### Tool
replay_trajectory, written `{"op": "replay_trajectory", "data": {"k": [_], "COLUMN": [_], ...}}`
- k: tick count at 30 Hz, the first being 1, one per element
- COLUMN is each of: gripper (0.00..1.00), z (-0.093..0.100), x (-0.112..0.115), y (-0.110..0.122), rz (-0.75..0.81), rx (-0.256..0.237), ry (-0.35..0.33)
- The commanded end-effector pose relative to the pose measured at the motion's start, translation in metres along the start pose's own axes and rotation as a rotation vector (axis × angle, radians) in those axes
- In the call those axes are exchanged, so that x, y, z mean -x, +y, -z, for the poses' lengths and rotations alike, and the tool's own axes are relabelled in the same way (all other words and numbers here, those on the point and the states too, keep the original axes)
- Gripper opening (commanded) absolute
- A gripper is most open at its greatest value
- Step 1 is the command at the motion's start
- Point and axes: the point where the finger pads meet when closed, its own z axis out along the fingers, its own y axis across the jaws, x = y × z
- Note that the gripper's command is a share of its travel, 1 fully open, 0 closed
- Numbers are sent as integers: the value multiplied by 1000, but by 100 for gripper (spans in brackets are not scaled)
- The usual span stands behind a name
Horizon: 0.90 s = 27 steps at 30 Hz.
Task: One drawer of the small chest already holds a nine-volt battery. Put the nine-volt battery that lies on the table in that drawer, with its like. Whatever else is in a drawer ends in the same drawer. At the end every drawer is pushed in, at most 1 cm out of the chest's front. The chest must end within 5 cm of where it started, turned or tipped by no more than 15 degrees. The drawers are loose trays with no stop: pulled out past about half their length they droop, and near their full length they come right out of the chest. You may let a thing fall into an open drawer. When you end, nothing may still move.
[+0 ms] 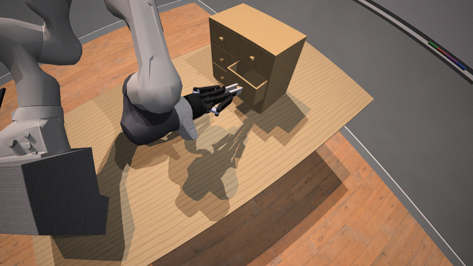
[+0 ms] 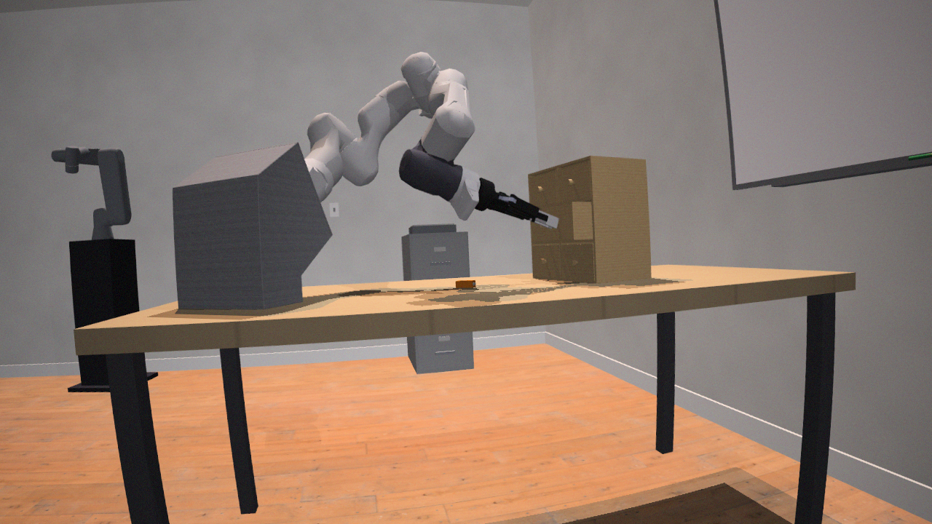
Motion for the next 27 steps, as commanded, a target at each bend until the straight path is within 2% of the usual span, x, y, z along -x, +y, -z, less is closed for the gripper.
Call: {"op": "replay_trajectory", "data": {"k": [1, 27], "gripper": [8, 8], "z": [4, 8], "x": [0, -2], "y": [1, 1], "rz": [9, 9], "rx": [3, 3], "ry": [-3, -3]}}
